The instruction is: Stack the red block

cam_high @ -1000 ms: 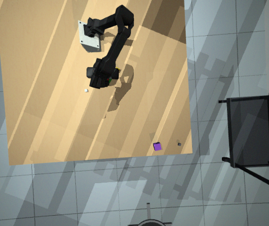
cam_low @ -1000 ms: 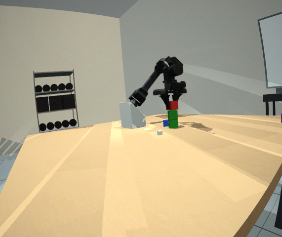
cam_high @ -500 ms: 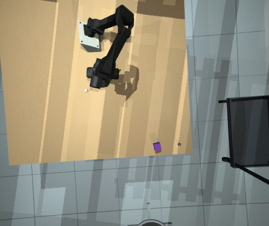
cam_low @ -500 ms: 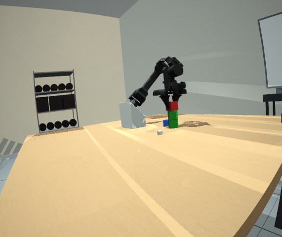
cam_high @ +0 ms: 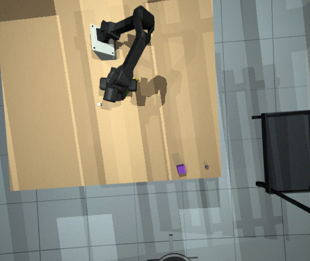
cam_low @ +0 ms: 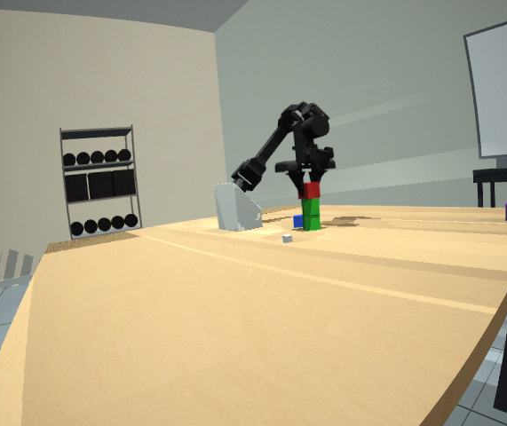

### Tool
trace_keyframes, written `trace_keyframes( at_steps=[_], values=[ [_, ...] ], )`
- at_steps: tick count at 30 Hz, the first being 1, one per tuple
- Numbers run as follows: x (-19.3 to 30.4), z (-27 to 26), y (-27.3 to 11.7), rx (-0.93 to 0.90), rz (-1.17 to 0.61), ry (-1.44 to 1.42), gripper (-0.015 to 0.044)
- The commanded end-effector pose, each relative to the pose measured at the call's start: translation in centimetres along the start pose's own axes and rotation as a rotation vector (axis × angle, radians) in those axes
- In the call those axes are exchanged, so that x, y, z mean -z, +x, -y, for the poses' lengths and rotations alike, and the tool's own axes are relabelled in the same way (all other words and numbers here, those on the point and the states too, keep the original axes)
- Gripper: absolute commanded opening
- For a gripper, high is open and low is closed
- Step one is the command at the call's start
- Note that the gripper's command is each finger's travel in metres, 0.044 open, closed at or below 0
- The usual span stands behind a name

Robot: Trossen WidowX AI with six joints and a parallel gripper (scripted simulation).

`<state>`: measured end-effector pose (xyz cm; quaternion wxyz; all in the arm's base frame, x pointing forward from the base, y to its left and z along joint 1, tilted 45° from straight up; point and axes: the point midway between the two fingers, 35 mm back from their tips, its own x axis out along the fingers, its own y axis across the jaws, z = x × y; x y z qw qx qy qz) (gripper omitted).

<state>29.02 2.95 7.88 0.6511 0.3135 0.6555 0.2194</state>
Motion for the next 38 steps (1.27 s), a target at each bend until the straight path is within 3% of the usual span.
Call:
trace_keyframes(
  at_steps=[1, 15, 38],
  values=[
    [0.00, -0.02, 0.02, 0.000, 0.000, -0.001, 0.0079],
    [0.00, -0.02, 0.02, 0.000, 0.000, -0.001, 0.0440],
    [0.00, -0.02, 0.02, 0.000, 0.000, -0.001, 0.0440]
  ],
)
